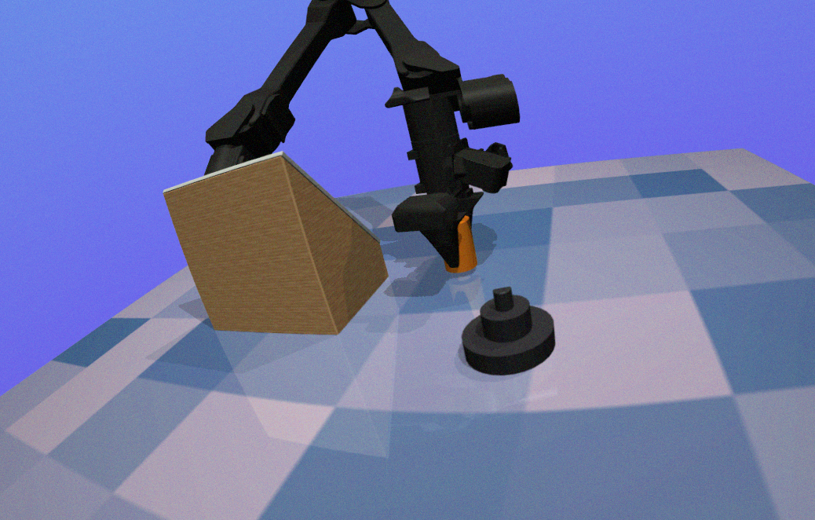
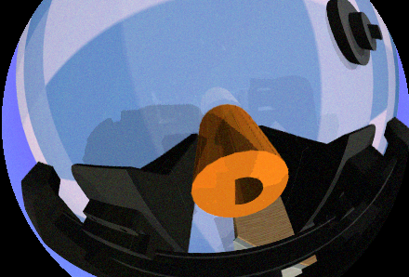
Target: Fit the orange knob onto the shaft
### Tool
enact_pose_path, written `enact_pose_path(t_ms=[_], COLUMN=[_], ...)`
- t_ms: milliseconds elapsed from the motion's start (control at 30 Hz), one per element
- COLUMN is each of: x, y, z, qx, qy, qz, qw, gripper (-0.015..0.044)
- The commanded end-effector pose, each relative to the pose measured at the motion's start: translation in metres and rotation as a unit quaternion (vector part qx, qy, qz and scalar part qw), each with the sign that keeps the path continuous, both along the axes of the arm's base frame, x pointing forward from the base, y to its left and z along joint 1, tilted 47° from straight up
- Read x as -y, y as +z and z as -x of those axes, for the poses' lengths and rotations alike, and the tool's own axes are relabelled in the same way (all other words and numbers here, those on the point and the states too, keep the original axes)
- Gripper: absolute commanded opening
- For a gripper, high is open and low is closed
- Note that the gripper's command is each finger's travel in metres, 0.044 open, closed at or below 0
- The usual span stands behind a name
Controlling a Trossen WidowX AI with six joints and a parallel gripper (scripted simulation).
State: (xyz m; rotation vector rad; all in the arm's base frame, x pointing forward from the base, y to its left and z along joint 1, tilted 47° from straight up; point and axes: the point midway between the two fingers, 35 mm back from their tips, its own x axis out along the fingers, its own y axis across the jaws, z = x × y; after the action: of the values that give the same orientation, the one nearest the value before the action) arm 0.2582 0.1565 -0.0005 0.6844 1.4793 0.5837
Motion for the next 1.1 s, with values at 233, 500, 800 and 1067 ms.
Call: enact_pose_path(t_ms=[233,500,800,1067], x=[0.046,0.078,0.095,0.103], y=[0.038,0.07,0.091,0.08], z=[-0.01,-0.004,0.003,-0.012], qx=[0.008,0.006,0.007,0.008], qy=[-0.003,-0.004,-0.004,-0.004], qz=[0.007,0.005,-0.002,-0.001], qw=[1.0,1.0,1.0,1.0], gripper=[0.0,0.0,0.0,0.0])
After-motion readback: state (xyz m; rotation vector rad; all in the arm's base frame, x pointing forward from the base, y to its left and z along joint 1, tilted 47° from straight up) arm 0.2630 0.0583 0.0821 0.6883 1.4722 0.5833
